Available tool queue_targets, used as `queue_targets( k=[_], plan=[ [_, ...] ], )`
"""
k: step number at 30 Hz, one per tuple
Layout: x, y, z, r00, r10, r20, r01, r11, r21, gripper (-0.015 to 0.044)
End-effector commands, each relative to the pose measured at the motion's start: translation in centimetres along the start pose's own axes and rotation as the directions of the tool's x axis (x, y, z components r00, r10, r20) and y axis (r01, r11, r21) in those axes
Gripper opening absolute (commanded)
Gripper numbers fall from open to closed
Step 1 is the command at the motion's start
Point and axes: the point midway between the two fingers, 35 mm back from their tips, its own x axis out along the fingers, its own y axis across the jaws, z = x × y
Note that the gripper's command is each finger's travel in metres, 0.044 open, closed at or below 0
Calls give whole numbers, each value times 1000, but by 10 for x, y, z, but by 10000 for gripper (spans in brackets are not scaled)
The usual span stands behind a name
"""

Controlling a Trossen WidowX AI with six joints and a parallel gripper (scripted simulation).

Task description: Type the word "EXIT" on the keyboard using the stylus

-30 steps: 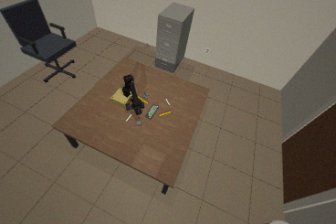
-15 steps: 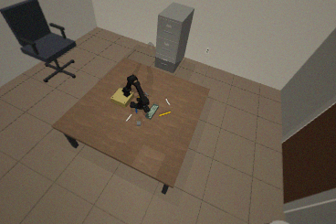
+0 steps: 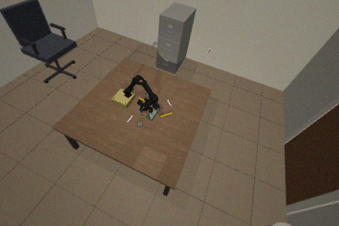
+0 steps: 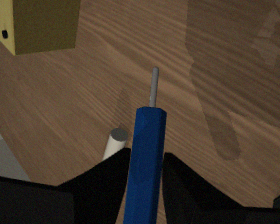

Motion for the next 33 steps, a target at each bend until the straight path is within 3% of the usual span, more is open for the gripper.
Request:
queue_targets(
  k=[1,10,24,33],
  plan=[
    [-16,-11,-1,992,7,-127,5,995,96,0],
    [-50,-34,5,927,-7,-374,115,957,267,0],
    [-109,-67,34,720,-104,-686,468,803,370,0],
    [-115,-70,37,694,-117,-711,508,779,368,0]
  ],
)
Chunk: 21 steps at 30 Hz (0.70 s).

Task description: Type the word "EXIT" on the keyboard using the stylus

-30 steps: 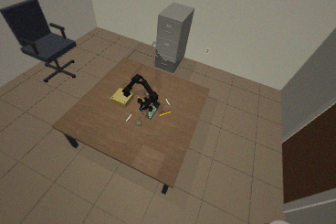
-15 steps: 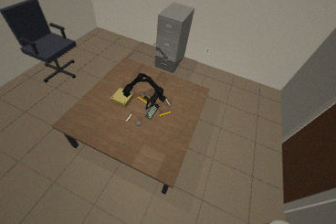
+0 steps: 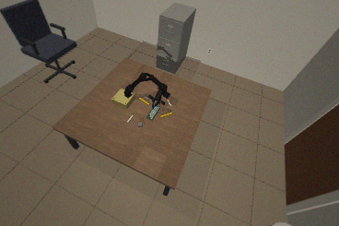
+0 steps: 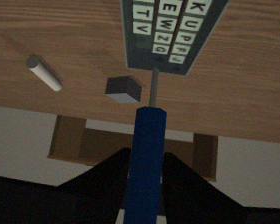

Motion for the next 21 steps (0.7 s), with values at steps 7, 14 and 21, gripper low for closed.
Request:
queue_targets(
  k=[7,14,21],
  plan=[
    [13,-2,24,1000,-12,-9,12,1000,18,0],
    [16,-2,28,1000,-12,-9,12,1000,18,0],
    [16,-2,28,1000,-12,-9,12,1000,18,0]
  ],
)
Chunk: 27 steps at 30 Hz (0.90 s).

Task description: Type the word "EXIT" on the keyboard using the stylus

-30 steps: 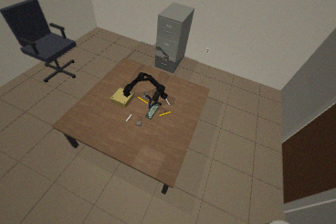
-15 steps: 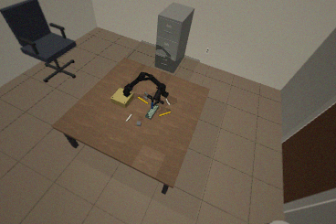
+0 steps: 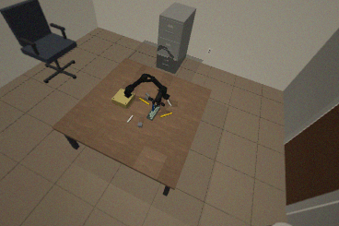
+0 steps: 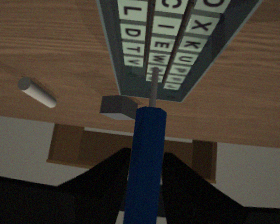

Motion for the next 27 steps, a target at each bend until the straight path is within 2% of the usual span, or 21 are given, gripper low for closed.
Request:
queue_targets(
  k=[1,6,9,27],
  plan=[
    [0,0,0,1000,-3,-4,3,1000,5,0],
    [0,0,0,1000,-3,-4,3,1000,5,0],
    [0,-3,0,1000,-4,-4,4,1000,5,79],
    [3,-4,6,1000,-4,-4,4,1000,5,81]
  ],
)
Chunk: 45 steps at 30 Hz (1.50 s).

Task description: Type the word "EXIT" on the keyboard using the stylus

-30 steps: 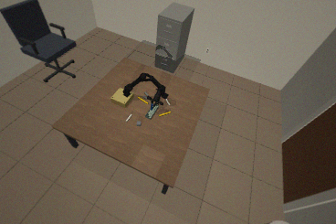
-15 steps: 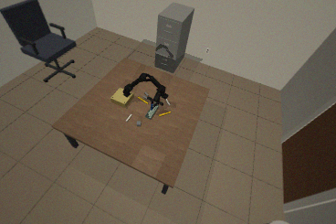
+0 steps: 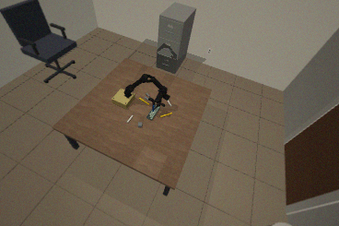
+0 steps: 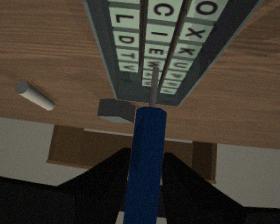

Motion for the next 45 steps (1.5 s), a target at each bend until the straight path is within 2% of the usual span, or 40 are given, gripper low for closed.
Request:
queue_targets(
  k=[1,33,45],
  plan=[
    [2,-1,3,1000,-5,-3,5,1000,3,81],
    [8,-1,13,1000,-5,-3,5,1000,3,81],
    [-12,-1,-21,1000,-5,-3,5,1000,3,81]
  ],
)
